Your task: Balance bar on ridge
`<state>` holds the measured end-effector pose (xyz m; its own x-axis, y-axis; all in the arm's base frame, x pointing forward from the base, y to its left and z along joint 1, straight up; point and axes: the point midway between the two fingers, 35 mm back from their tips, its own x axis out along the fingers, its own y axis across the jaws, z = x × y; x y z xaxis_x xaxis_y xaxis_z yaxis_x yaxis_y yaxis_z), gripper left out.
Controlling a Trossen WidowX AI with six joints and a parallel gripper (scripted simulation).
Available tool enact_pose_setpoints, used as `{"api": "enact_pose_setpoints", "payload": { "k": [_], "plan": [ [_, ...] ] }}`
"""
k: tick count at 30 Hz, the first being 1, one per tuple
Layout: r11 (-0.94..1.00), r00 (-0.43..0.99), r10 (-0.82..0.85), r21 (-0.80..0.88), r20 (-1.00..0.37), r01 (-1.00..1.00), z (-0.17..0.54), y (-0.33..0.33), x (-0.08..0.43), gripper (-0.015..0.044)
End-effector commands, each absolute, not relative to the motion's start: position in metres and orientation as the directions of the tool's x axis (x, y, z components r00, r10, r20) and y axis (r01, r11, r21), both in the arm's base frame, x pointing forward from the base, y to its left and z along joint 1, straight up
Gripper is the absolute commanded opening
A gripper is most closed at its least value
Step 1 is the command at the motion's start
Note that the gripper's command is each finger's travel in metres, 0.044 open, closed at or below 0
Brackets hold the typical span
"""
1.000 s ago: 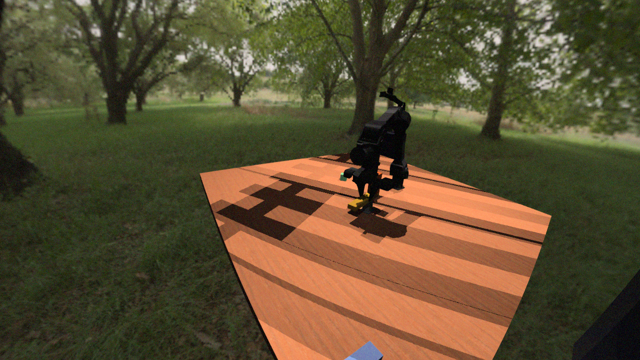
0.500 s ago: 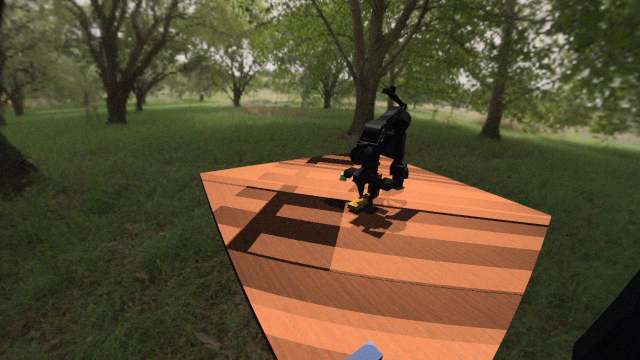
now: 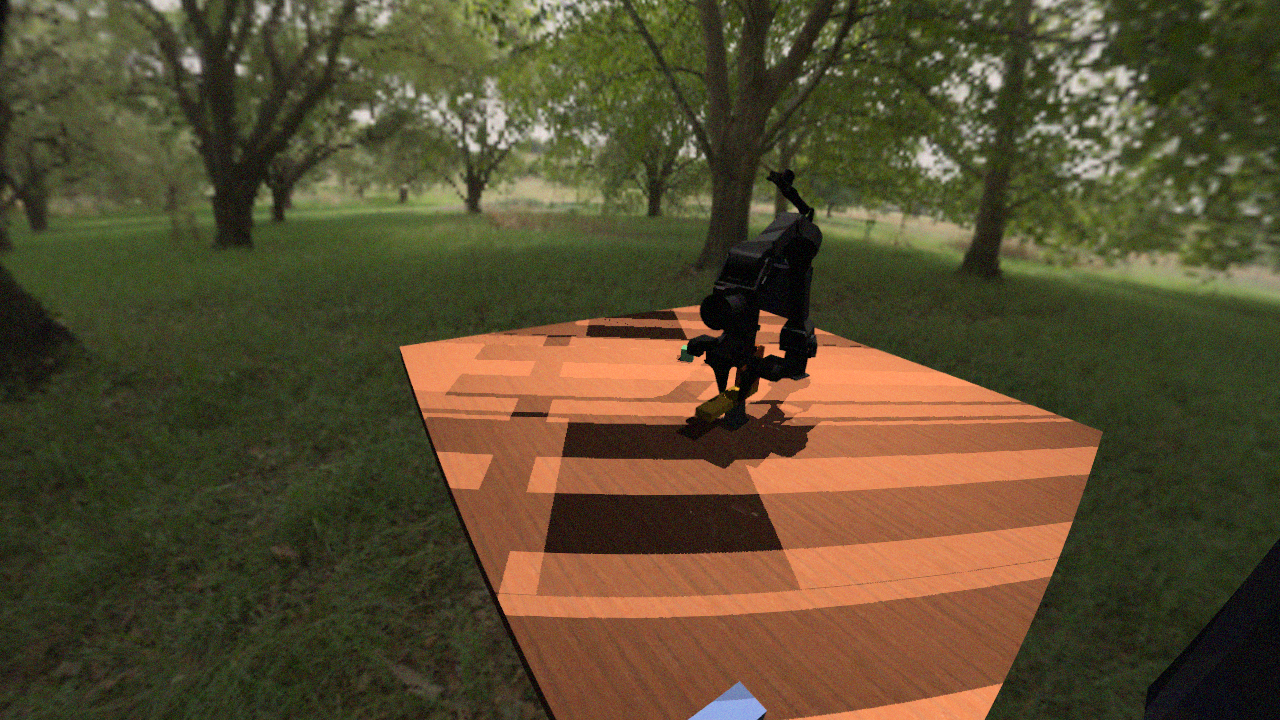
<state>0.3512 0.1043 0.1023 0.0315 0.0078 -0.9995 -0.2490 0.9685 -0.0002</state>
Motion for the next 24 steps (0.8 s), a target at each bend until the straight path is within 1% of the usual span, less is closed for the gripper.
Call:
{"api": "enact_pose_setpoints", "payload": {
  "k": [1,12,21,22,24],
  "plan": [
    [0.969,0.031,0.008,0.000,-0.999,-0.249,0.1022,0.1043,0.3512,0.0185],
    [0.969,0.031,0.008,0.000,-0.999,-0.249,0.1022,0.1043,0.3512,0.0185],
    [0.969,0.031,0.008,0.000,-0.999,-0.249,0.1022,0.1043,0.3512,0.0421],
    [0.969,0.031,0.008,0.000,-0.999,-0.249,0.1022,0.1043,0.3512,0.0440],
    [0.969,0.031,0.008,0.000,-0.999,-0.249,0.1022,0.1043,0.3512,0.0440]
  ]
}}
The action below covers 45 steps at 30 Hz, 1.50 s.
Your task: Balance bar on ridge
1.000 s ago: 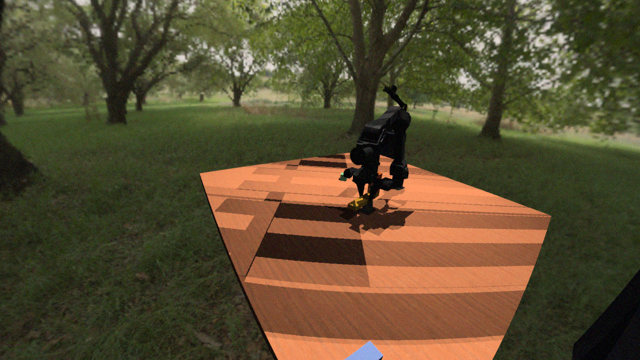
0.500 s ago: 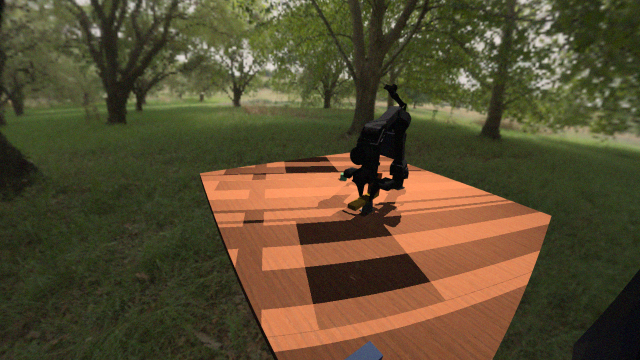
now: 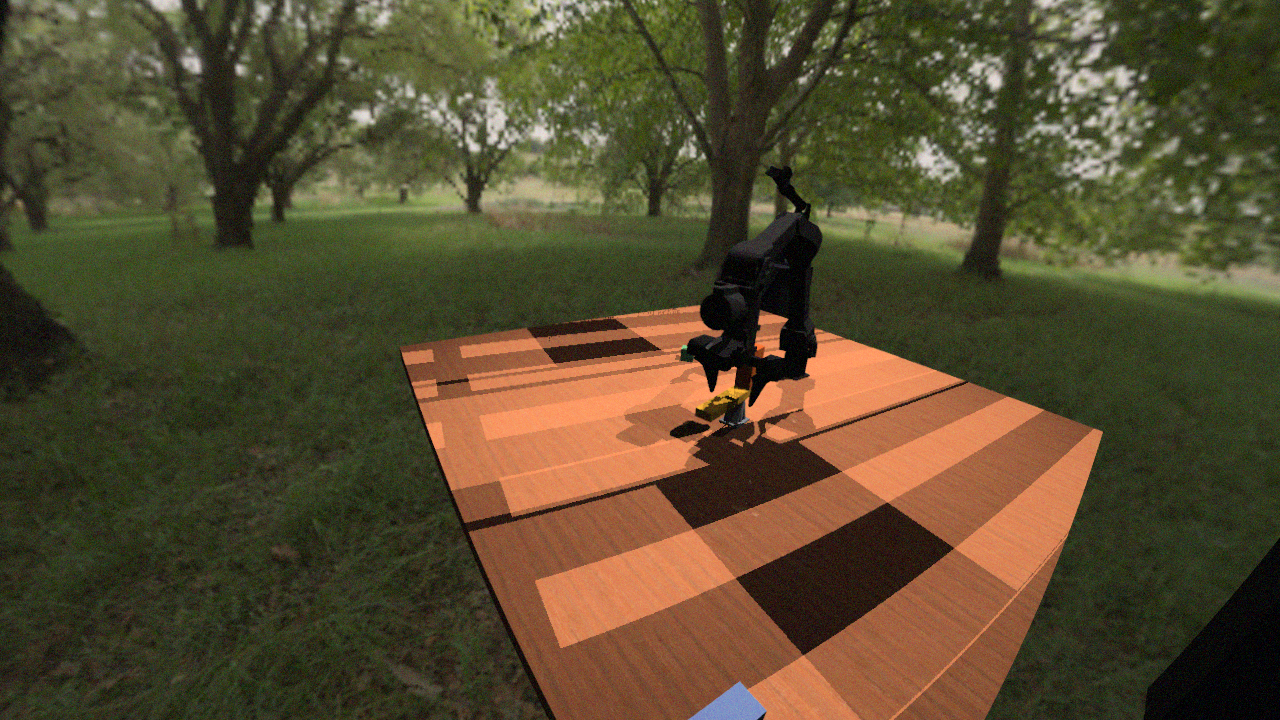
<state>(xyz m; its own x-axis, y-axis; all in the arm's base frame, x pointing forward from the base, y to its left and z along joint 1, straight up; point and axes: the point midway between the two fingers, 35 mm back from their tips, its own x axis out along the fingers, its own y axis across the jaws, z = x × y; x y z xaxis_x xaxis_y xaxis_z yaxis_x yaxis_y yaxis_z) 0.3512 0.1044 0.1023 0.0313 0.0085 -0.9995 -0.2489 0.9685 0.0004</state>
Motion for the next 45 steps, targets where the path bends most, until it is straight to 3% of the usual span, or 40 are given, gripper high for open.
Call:
{"api": "enact_pose_setpoints", "payload": {
  "k": [1,11,45],
  "plan": [
    [0.969,0.031,0.008,0.000,-0.999,-0.249,0.104,0.104,0.351,0.0440],
    [0.969,0.037,0.010,0.001,-0.999,-0.249,0.200,0.104,0.349,0.0440],
    [0.969,0.037,0.010,0.001,-0.999,-0.249,0.202,0.104,0.348,0.0440]
  ]
}}
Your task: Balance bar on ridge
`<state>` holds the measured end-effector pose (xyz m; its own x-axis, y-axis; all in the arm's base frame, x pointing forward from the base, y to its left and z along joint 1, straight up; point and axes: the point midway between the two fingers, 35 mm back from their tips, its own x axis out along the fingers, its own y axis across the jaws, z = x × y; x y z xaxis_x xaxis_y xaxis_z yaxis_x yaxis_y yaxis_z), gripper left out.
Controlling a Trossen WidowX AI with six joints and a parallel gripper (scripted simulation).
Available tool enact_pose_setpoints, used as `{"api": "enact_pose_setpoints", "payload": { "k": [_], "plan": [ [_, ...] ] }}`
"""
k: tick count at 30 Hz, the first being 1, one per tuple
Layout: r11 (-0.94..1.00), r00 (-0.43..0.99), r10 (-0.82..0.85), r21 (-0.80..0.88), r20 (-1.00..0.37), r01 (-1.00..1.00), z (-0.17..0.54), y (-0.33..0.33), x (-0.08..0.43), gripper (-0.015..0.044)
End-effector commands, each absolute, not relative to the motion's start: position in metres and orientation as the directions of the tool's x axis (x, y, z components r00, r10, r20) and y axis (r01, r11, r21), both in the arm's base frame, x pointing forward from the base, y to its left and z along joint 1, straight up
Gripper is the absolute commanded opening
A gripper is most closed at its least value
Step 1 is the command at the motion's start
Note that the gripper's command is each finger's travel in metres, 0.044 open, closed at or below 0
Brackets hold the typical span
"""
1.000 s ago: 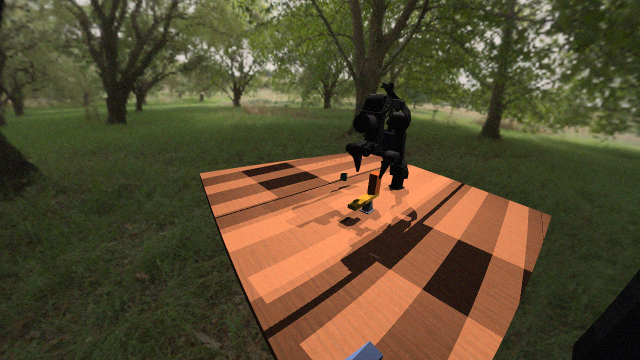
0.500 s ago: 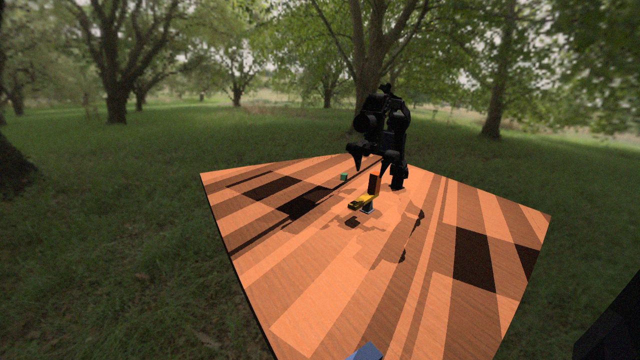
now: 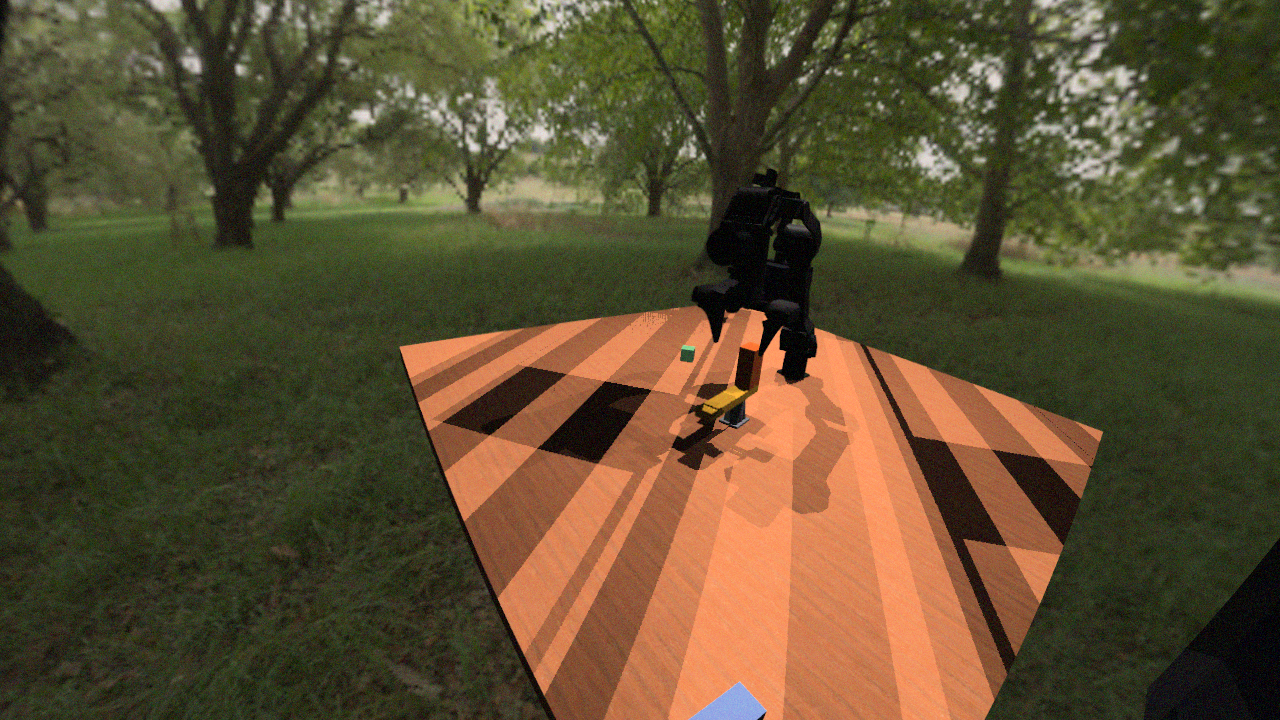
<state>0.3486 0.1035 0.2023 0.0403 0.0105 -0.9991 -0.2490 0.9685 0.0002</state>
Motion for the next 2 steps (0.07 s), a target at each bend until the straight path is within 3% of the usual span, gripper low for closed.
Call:
{"api": "enact_pose_setpoints", "payload": {
  "k": [1,2],
  "plan": [
    [0.969,0.037,0.010,0.001,-0.999,-0.249,0.2021,0.1035,0.3483,0.0440],
    [0.969,0.037,0.010,0.001,-0.999,-0.249,0.2021,0.1035,0.3483,0.0440]
  ]
}}
